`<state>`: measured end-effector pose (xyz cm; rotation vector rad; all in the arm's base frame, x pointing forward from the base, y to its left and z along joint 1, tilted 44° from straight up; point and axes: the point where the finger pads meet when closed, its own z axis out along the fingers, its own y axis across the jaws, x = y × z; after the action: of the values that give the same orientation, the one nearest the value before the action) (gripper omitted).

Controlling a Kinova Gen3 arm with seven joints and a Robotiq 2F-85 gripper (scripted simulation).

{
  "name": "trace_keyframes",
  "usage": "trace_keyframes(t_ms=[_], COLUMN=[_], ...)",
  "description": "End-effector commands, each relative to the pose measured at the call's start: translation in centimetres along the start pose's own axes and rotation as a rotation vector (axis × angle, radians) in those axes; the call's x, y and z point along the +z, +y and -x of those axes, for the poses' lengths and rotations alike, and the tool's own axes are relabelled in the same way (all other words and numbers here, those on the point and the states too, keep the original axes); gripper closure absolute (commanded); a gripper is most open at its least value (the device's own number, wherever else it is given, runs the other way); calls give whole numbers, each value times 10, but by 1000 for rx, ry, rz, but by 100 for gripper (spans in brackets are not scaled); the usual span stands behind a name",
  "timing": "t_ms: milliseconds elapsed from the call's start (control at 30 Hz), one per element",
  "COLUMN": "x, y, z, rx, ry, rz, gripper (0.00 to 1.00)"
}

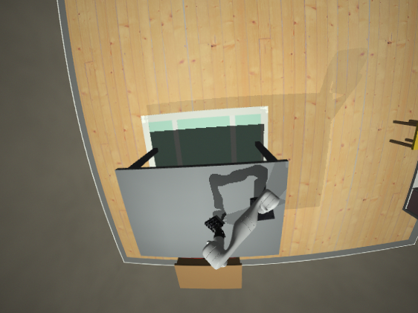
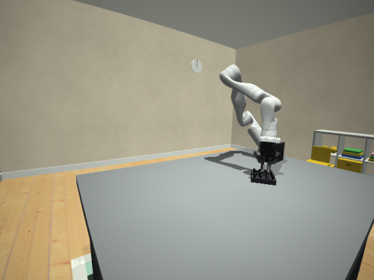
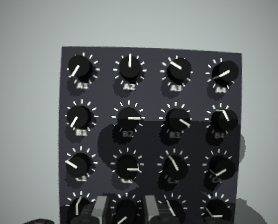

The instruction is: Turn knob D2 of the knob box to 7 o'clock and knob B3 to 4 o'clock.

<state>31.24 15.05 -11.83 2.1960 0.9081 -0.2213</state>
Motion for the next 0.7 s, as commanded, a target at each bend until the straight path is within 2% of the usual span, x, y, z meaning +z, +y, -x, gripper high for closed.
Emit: trace_keyframes(t_ms=[0,167,467,667], x=[-1,-5,-29,-36], y=[0,0,0,0], z=[-1,-1,0,0], rx=[0,0,0,0], ry=[2,2,2,2], rz=[0,0,0,0], gripper=[81,81,81,81])
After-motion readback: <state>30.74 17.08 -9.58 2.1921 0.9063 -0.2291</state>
